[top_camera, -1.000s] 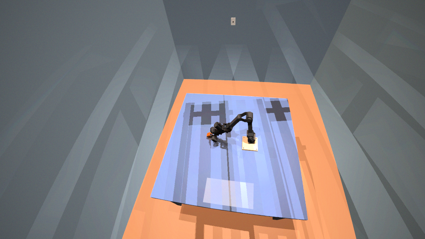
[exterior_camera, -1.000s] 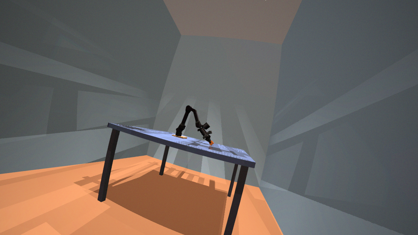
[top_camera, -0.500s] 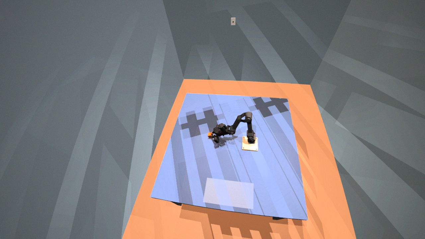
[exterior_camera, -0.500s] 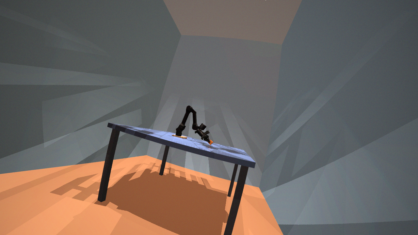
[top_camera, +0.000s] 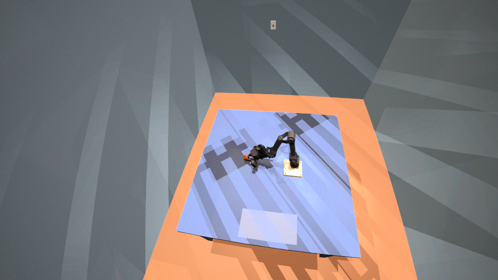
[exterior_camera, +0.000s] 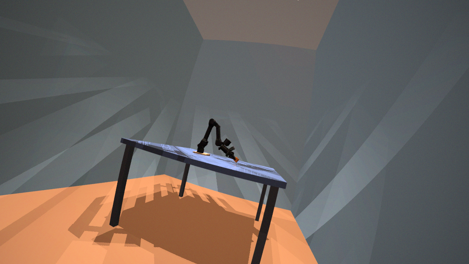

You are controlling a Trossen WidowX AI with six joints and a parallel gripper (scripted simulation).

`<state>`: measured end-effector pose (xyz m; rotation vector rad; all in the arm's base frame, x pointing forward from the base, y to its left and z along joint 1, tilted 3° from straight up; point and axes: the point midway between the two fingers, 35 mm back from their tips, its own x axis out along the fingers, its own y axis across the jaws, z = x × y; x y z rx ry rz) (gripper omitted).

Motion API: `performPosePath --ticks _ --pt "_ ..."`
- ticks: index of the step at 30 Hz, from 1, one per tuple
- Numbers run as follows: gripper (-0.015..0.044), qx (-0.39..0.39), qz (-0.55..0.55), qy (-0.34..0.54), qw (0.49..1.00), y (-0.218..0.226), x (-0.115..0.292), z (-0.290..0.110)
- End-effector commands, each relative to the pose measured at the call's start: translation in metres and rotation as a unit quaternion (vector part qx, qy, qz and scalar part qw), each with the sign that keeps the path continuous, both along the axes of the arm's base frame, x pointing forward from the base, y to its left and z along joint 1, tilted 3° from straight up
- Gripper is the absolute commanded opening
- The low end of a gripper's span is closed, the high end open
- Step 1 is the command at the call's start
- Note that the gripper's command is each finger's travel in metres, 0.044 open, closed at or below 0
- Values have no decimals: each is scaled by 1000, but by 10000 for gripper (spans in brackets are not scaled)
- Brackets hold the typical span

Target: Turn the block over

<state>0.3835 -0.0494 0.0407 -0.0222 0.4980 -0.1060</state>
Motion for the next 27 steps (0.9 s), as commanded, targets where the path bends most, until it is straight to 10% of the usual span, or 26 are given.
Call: performPosePath --ticks 1,16,27 --pt "53 0 4 -2 1000 1 0 1" --pt "440 0 4 -2 1000 1 0 1" --pt "440 0 4 -2 1000 1 0 1"
